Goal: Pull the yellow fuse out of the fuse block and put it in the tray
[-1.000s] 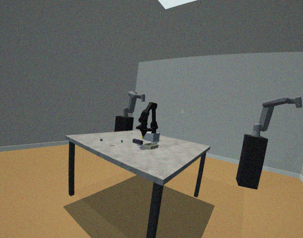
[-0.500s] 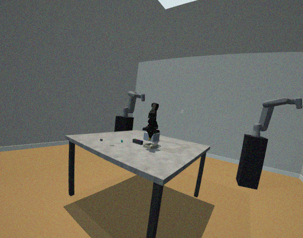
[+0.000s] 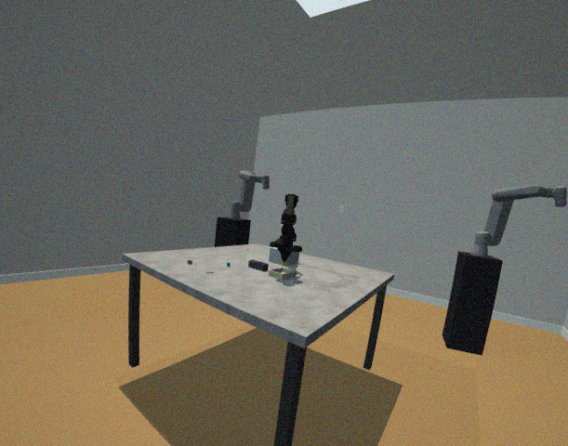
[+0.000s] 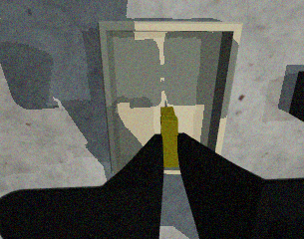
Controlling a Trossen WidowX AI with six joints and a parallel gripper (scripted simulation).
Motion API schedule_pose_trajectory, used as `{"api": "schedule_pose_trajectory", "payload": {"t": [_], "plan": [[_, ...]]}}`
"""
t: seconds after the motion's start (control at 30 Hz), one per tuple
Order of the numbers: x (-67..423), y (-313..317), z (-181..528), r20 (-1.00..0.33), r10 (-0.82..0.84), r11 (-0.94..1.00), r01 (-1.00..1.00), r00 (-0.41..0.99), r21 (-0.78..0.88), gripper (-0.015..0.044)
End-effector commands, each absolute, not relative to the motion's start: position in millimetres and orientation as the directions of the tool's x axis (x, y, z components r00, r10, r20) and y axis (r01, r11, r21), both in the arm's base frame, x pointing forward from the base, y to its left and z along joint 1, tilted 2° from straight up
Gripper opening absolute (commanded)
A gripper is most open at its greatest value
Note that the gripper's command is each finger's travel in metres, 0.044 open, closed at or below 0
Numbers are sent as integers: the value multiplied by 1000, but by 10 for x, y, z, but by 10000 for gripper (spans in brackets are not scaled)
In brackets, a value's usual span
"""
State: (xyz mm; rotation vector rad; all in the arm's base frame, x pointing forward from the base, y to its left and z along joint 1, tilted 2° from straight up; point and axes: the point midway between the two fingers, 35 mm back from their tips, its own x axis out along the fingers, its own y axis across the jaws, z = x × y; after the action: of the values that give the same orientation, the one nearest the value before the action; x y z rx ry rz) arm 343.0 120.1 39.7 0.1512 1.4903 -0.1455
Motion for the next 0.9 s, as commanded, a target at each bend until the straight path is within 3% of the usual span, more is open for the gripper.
{"api": "schedule_pose_trajectory", "payload": {"t": [0.0,0.57,0.87], "plan": [[3418,1193,309,-998,-10,981,193,67,3,0],[3425,1188,93,-998,-10,981,193,67,3,0],[3433,1198,125,-997,-5,982,191,70,8,236]]}}
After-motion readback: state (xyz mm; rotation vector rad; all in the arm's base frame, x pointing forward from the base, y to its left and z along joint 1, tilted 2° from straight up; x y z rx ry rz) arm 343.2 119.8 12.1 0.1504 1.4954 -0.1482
